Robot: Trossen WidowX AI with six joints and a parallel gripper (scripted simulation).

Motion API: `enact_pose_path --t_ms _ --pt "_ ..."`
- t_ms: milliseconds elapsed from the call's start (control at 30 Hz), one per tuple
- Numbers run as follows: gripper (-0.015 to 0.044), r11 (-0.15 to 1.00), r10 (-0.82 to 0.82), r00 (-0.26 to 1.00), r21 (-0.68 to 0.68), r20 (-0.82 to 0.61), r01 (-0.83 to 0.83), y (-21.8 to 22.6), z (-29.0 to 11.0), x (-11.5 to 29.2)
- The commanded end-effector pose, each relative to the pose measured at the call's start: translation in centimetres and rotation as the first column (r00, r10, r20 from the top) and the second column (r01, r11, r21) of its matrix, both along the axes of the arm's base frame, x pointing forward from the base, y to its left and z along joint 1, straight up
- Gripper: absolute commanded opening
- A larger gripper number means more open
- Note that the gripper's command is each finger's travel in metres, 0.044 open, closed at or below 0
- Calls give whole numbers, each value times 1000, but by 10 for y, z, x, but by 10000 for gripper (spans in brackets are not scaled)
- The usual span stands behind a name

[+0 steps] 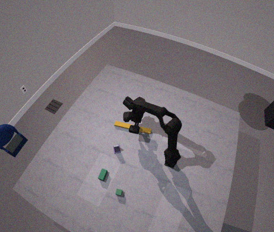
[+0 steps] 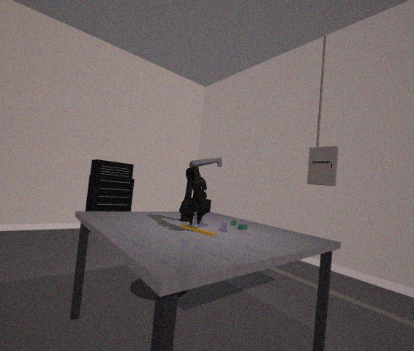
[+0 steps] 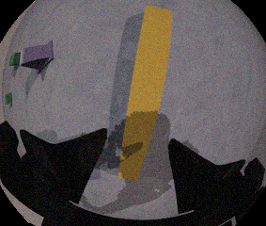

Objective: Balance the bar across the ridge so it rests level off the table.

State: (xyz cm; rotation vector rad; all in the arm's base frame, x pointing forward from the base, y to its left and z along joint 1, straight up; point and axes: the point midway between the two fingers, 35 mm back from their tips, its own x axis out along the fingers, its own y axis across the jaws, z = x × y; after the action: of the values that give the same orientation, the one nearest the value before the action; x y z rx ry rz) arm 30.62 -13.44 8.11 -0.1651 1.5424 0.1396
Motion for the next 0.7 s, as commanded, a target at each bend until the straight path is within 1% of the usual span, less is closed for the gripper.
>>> enact_pose_path --t_ms 0,667 --pt "315 1000 -7 1000 1 5 7 0 -6 0" --pt "315 1000 -7 1000 1 5 7 0 -31 0"
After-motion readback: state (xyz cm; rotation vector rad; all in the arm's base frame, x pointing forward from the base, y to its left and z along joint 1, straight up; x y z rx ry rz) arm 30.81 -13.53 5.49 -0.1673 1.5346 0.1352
